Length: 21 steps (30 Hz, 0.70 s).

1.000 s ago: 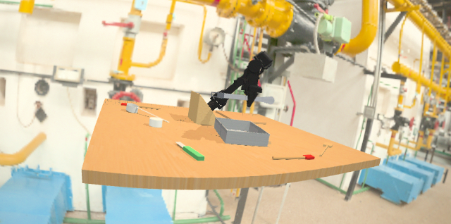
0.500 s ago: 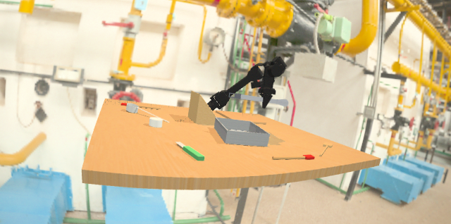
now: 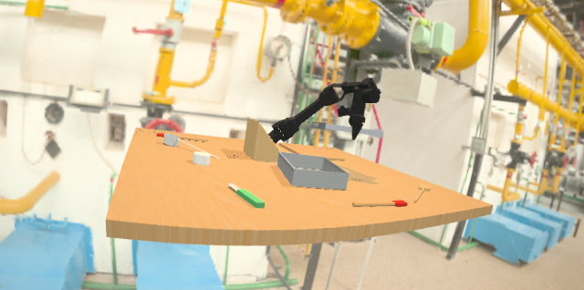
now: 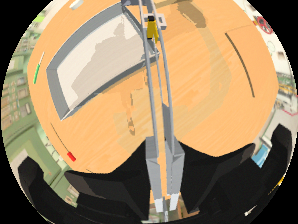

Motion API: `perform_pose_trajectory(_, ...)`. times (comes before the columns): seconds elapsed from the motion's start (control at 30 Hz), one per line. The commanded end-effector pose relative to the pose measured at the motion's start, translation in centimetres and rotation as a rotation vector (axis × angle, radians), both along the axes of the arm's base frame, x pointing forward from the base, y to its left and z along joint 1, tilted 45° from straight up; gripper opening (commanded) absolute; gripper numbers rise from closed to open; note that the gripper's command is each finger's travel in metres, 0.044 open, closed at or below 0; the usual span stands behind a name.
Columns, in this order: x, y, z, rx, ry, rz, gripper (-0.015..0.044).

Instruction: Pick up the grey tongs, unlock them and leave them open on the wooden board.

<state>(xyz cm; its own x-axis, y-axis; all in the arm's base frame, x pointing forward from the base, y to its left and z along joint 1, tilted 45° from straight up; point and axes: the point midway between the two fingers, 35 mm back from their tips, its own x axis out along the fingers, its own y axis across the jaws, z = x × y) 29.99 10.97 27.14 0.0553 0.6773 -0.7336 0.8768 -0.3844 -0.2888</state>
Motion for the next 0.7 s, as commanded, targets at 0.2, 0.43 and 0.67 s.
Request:
perform_pose_trajectory(0.2, -4.8, 2.8, 3.4, 0.030, 0.060, -0.083, -0.0150)
perform_pose_trajectory(0.43, -8.5, 4.2, 5.3, 0.059, 0.105, -0.131, -0.0150)
perform_pose_trajectory(0.67, -12.4, 5.1, 6.9, 0.093, 0.158, -0.179, -0.0150)
